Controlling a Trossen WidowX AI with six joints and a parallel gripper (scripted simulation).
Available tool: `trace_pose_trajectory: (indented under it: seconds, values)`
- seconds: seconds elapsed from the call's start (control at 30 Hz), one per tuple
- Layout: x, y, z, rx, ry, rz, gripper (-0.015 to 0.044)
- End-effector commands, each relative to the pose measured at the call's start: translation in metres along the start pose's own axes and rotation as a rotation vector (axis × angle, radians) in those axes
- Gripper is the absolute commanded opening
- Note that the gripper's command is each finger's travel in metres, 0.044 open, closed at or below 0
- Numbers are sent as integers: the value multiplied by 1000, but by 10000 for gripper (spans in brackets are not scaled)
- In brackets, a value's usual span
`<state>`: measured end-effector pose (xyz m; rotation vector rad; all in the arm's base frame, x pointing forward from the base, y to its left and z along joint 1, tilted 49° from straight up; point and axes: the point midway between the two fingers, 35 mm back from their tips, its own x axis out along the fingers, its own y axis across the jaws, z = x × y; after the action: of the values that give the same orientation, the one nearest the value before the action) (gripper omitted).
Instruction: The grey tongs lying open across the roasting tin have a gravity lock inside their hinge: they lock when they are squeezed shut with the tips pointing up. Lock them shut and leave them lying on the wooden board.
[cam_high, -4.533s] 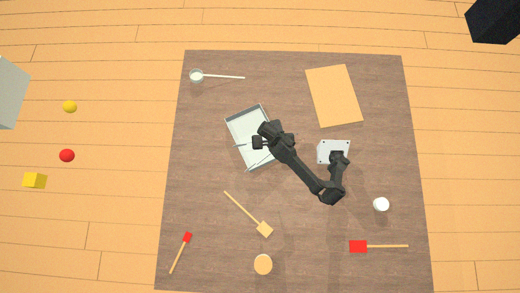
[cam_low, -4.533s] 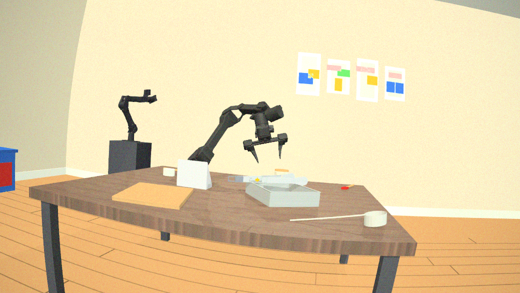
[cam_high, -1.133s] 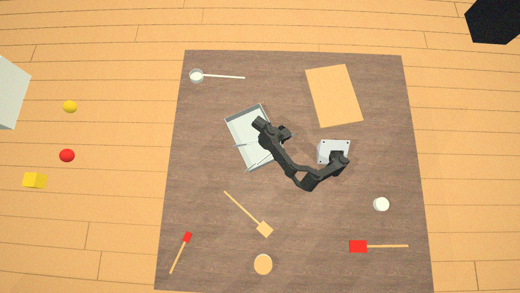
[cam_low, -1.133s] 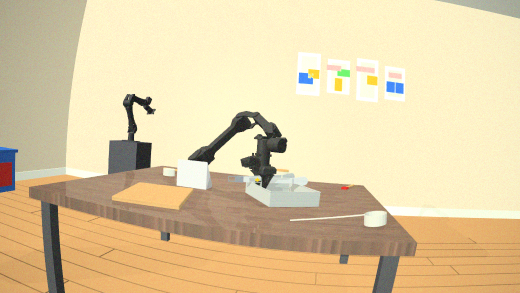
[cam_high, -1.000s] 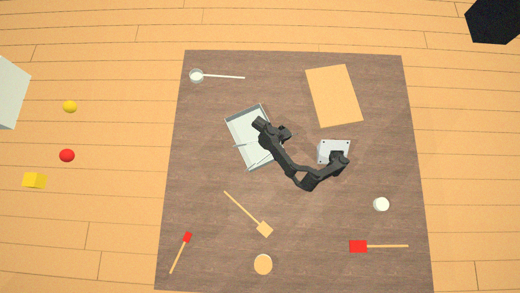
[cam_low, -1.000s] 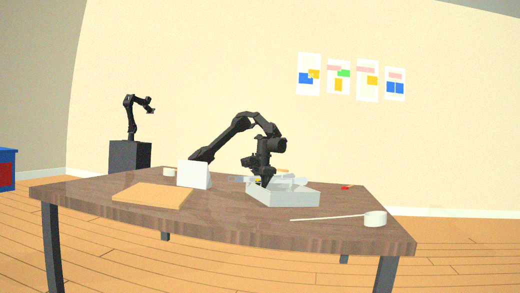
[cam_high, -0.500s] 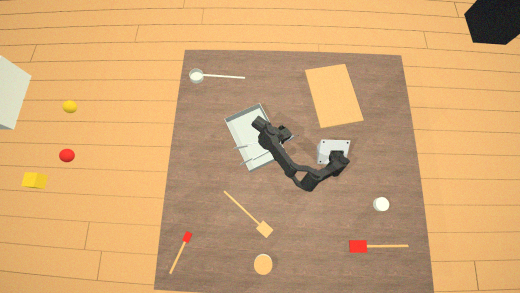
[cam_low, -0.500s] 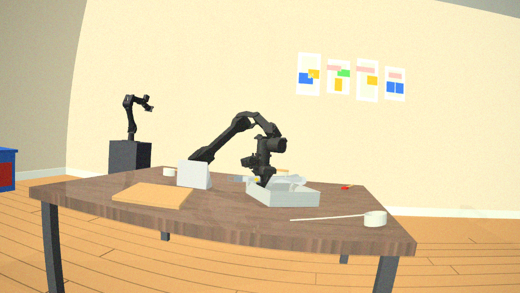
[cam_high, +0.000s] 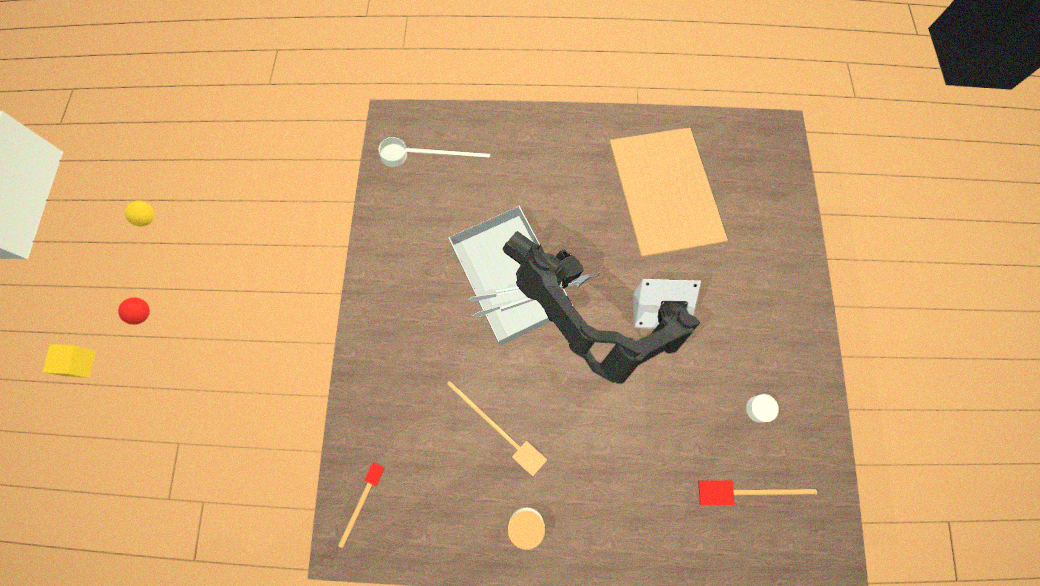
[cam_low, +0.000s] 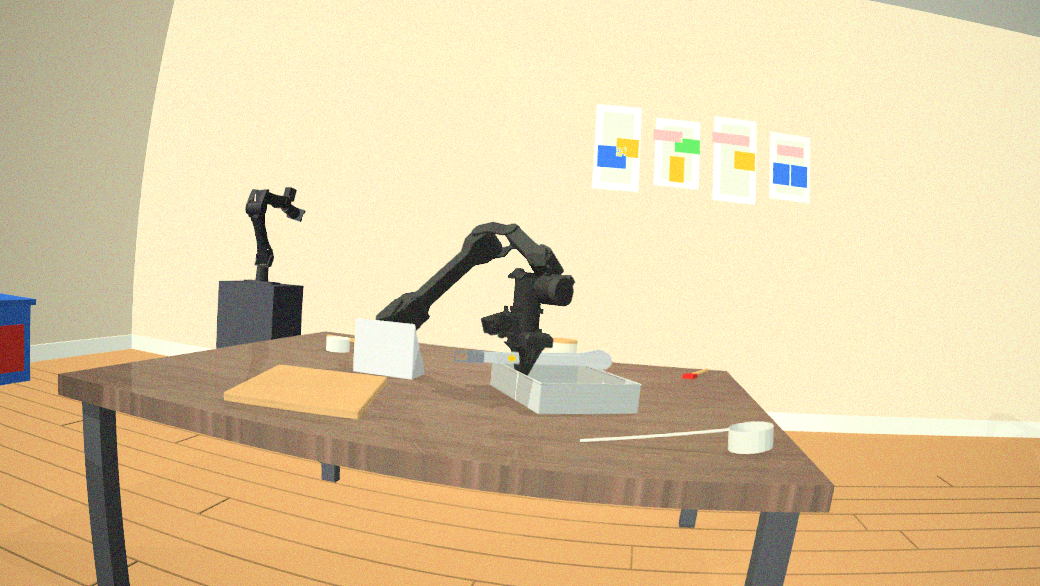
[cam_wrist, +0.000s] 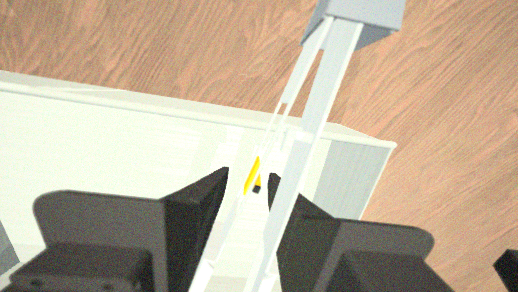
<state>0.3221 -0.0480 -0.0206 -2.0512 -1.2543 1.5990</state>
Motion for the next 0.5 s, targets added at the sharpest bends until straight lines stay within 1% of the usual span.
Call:
trace_pose_trajectory:
  seconds: [0.0,0.47]
  values:
    - [0,0,0,-1,0,0,115]
    - [0,0,0,-1,0,0,21]
